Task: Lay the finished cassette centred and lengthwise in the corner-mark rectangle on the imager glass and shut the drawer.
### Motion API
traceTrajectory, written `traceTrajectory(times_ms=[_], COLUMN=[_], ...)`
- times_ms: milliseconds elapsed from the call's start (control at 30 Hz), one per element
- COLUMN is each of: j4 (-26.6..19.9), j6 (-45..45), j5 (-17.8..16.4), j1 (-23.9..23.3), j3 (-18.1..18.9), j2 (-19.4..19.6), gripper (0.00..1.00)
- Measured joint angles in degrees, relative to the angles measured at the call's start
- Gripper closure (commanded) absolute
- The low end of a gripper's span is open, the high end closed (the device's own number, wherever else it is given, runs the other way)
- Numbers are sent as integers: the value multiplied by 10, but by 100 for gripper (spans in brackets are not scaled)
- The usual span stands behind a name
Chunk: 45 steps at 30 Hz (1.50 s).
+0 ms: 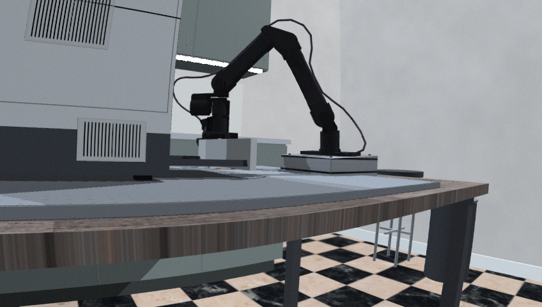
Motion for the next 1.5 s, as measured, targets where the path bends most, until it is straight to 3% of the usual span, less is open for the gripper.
traceTrajectory(times_ms=[1500], j4=[28], j6=[1], j5=[0], j1=[0], j3=[-11], j2=[15], gripper=[0])
